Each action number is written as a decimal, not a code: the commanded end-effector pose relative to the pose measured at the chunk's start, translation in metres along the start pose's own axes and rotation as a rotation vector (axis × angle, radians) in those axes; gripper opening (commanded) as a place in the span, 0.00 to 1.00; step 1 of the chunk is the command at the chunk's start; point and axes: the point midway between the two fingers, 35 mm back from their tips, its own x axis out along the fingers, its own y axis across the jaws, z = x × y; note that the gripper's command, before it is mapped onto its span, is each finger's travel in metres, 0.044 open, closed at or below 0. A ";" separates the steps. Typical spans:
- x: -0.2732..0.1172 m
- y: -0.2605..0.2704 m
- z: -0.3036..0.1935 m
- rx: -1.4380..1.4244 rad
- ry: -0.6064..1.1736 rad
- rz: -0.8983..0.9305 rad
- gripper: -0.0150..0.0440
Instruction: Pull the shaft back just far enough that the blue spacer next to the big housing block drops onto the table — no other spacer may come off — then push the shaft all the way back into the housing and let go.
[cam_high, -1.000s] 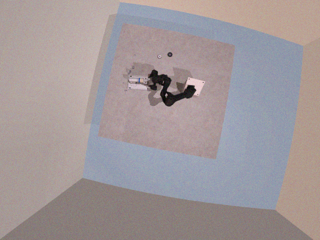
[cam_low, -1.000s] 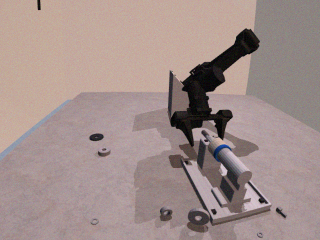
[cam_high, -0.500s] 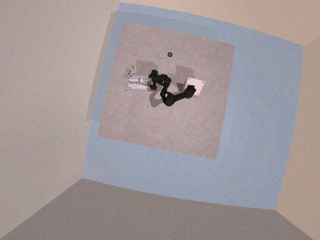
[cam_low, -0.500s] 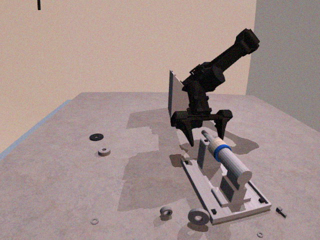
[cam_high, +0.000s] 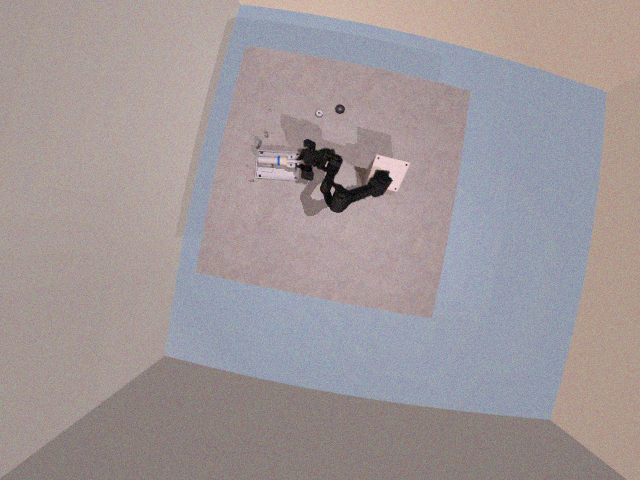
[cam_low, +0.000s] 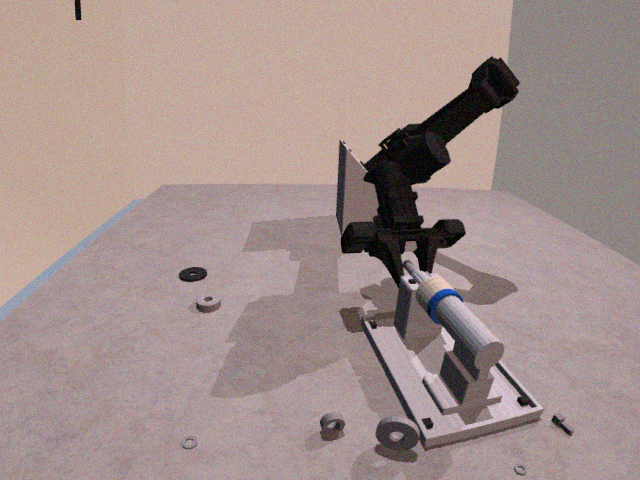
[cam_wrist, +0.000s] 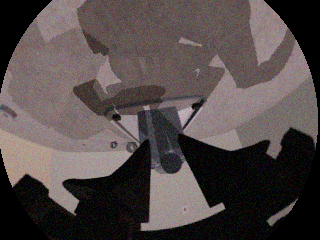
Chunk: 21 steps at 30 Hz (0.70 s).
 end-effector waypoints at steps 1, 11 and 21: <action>0.000 0.000 0.000 0.000 0.000 0.000 0.33; -0.001 0.000 0.001 0.000 0.001 0.002 0.25; -0.006 0.000 0.006 0.000 0.002 0.002 0.25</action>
